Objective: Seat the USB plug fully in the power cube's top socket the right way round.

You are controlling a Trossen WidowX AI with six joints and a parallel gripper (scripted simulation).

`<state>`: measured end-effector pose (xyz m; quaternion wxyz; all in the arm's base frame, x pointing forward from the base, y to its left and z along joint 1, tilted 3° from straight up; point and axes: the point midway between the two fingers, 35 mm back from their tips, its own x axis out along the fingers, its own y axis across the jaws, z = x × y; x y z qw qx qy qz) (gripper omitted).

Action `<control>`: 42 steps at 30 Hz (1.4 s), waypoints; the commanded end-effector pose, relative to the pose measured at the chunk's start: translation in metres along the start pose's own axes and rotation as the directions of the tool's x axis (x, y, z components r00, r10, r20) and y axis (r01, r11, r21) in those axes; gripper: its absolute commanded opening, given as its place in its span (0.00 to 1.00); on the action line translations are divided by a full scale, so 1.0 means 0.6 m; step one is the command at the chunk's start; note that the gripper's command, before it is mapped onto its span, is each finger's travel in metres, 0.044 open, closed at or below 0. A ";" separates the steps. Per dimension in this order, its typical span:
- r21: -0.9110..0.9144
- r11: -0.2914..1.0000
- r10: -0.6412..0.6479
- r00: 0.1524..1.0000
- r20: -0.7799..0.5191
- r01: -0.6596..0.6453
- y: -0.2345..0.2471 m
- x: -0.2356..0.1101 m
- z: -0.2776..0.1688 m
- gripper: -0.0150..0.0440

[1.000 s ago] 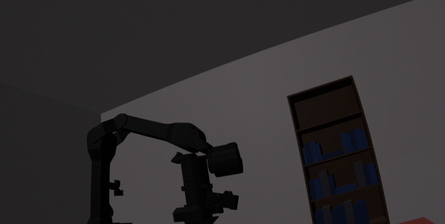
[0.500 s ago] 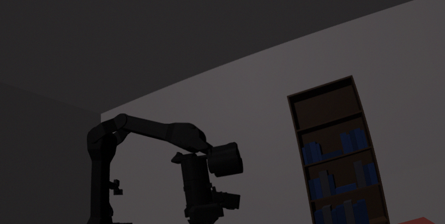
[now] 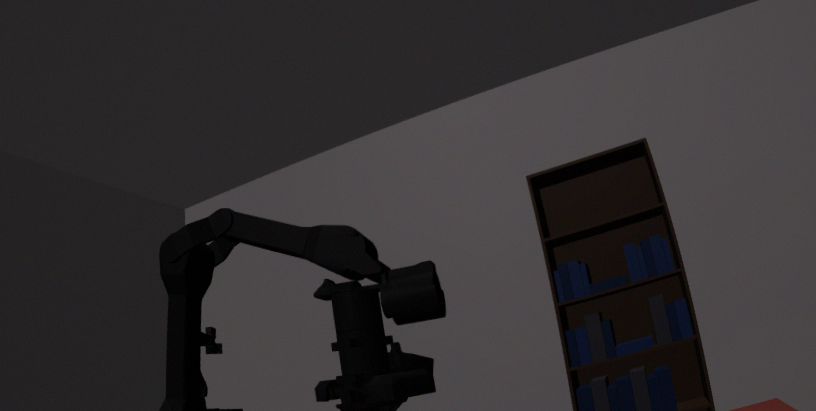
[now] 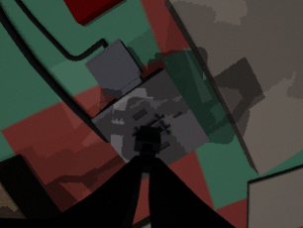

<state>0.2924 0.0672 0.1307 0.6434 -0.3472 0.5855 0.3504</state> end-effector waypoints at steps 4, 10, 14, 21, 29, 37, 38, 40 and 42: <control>-0.165 0.986 0.000 1.000 0.000 0.000 0.000 0.000 0.000 0.25; -0.317 0.948 0.000 1.000 0.000 0.000 0.000 0.000 0.000 0.25; -0.415 0.910 0.000 1.000 0.000 0.000 0.000 0.000 0.000 0.25; -0.574 0.819 0.000 1.000 0.000 0.000 0.000 0.000 0.000 0.25; -0.605 0.796 0.000 1.000 0.000 0.000 0.000 0.000 0.000 0.25; -0.603 0.798 0.000 1.000 0.000 0.001 0.000 0.000 0.000 0.25; -0.603 0.798 -0.001 1.000 0.000 0.001 0.000 0.000 0.000 0.25; -0.604 0.797 -0.001 1.000 -0.001 0.001 0.000 0.001 0.000 0.25; -0.605 0.796 -0.002 1.000 -0.002 0.001 -0.001 0.001 0.000 0.25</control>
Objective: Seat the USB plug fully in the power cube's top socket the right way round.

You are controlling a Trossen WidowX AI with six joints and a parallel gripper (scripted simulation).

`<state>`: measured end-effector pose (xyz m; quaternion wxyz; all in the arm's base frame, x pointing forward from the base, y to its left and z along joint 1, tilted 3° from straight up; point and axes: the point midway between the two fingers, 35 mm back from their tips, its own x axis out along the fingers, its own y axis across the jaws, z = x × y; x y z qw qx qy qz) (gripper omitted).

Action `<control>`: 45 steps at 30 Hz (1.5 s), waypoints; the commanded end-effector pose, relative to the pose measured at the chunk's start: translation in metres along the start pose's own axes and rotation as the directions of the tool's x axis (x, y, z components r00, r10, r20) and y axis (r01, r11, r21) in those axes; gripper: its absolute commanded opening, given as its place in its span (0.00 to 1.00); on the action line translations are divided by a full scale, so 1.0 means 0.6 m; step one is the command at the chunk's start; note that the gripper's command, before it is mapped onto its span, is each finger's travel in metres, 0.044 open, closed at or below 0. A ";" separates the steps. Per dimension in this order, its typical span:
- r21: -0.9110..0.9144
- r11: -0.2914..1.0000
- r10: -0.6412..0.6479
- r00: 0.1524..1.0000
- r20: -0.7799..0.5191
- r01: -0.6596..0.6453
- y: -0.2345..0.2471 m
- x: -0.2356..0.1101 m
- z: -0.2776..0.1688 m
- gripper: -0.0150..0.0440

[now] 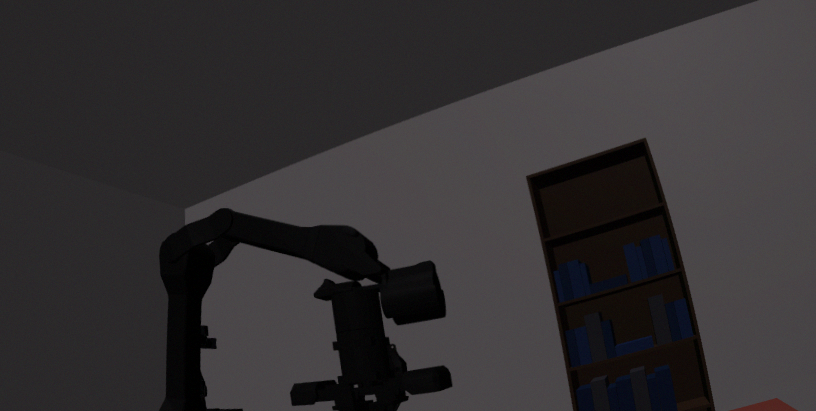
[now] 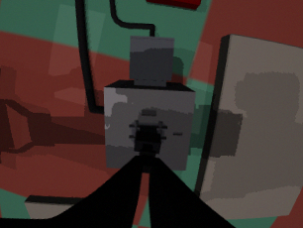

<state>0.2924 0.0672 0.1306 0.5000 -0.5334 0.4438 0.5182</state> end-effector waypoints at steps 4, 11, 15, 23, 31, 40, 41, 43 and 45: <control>-0.007 1.000 -0.001 1.000 -0.005 0.001 0.000 0.002 -0.001 0.25; -0.013 1.000 -0.001 1.000 -0.008 0.001 -0.001 0.003 -0.002 0.25; -0.016 1.000 -0.001 1.000 -0.010 0.001 -0.001 0.004 -0.002 0.25; -0.022 1.000 -0.001 1.000 -0.014 0.001 -0.001 0.005 -0.003 0.25; -0.028 1.000 -0.001 1.000 -0.019 0.001 -0.001 0.007 -0.004 0.25; -0.035 0.999 -0.002 1.000 -0.023 0.001 -0.001 0.009 -0.005 0.25; -0.036 0.999 -0.002 1.000 -0.024 0.001 -0.001 0.009 -0.005 0.25; -0.037 0.999 -0.002 1.000 -0.025 0.001 -0.001 0.009 -0.005 0.25; -0.039 0.999 -0.002 1.000 -0.026 0.001 -0.001 0.010 -0.005 0.25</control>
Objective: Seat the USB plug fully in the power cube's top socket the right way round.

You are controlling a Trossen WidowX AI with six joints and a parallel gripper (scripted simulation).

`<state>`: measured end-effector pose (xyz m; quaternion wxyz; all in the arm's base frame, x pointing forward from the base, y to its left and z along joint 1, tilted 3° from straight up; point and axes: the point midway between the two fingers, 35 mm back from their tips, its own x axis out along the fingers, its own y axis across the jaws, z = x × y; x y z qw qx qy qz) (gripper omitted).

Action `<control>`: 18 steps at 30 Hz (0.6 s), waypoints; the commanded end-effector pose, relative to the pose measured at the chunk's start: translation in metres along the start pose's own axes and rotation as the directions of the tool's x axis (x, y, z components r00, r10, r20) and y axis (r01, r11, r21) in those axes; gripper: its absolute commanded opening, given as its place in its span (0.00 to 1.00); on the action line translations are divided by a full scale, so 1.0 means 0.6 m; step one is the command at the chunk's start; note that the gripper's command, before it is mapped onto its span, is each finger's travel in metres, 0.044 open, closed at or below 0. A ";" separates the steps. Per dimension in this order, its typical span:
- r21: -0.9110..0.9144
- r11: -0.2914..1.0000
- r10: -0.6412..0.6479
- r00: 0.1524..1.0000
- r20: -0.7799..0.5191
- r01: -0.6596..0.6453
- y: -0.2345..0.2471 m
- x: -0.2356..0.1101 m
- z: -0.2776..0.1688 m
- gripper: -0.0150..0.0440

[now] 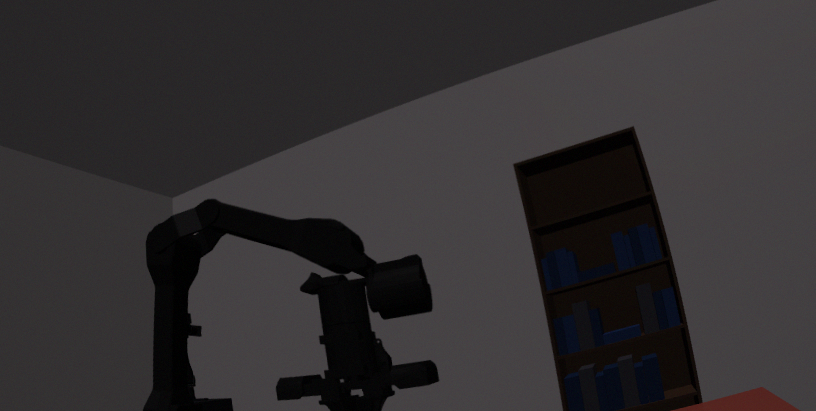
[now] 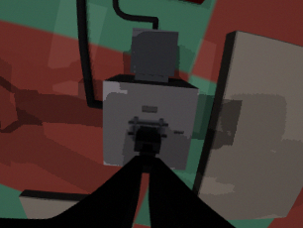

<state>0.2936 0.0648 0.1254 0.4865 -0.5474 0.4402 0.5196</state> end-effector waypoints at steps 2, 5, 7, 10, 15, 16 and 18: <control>-0.007 1.000 0.000 1.000 -0.005 0.000 0.000 0.002 -0.001 0.25; -0.010 1.000 0.000 1.000 -0.007 0.000 0.000 0.002 -0.001 0.25; -0.011 1.000 -0.001 1.000 -0.008 0.000 0.000 0.003 -0.002 0.25; -0.013 1.000 -0.001 1.000 -0.009 0.001 -0.001 0.003 -0.002 0.25; -0.017 1.000 -0.001 1.000 -0.012 0.001 -0.001 0.004 -0.002 0.25; -0.018 1.000 -0.001 1.000 -0.012 0.001 -0.001 0.004 -0.002 0.25; -0.020 1.000 -0.001 1.000 -0.013 0.001 -0.001 0.005 -0.003 0.25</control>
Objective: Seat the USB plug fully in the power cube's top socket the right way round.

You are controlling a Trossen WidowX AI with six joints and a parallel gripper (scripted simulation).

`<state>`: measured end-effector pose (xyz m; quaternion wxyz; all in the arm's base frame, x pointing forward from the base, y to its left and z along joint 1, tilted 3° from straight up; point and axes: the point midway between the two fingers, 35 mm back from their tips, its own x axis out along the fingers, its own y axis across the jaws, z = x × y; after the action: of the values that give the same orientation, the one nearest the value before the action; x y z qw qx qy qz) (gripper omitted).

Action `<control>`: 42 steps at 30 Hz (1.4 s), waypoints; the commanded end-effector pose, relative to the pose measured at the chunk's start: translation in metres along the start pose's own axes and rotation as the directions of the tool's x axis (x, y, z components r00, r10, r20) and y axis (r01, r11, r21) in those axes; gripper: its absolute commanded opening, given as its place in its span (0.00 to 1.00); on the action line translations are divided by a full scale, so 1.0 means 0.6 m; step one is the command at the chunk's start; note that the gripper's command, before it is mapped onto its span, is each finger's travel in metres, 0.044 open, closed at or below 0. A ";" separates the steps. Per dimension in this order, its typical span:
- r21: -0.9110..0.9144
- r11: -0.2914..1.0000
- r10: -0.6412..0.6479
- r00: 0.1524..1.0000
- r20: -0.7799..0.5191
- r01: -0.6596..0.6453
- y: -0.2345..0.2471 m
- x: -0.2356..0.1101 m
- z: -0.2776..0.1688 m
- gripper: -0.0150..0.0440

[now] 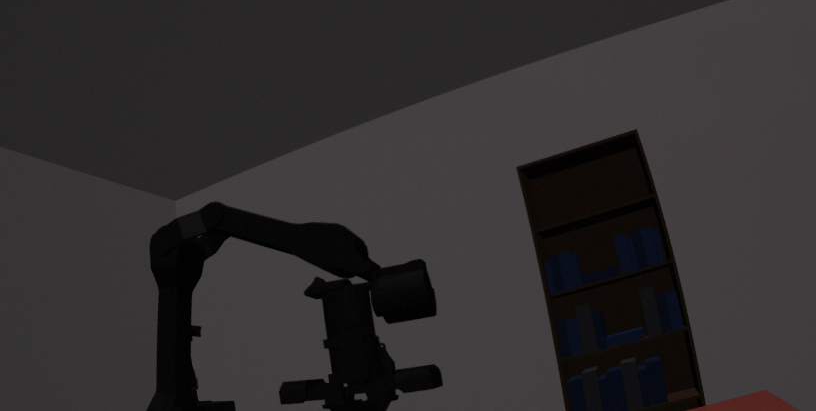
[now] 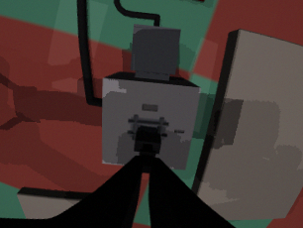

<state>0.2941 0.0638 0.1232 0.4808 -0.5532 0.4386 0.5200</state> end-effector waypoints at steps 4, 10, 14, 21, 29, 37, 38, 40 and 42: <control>-0.009 1.000 0.000 1.000 -0.006 0.000 0.000 0.002 -0.001 0.25; -0.013 1.000 -0.001 1.000 -0.009 0.001 0.000 0.003 -0.002 0.25; -0.017 1.000 -0.001 1.000 -0.011 0.001 -0.001 0.004 -0.002 0.25; -0.022 1.000 -0.001 1.000 -0.015 0.001 -0.001 0.005 -0.003 0.25; -0.028 1.000 -0.002 1.000 -0.019 0.001 -0.001 0.007 -0.004 0.25; -0.034 0.999 -0.002 1.000 -0.023 0.001 -0.001 0.009 -0.005 0.25; -0.035 0.999 -0.002 1.000 -0.024 0.001 -0.001 0.009 -0.005 0.25; -0.037 0.999 -0.002 1.000 -0.025 0.001 -0.001 0.009 -0.005 0.25; -0.038 0.999 -0.002 1.000 -0.026 0.002 -0.001 0.010 -0.005 0.25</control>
<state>0.2951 0.0614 0.1182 0.4674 -0.5669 0.4348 0.5207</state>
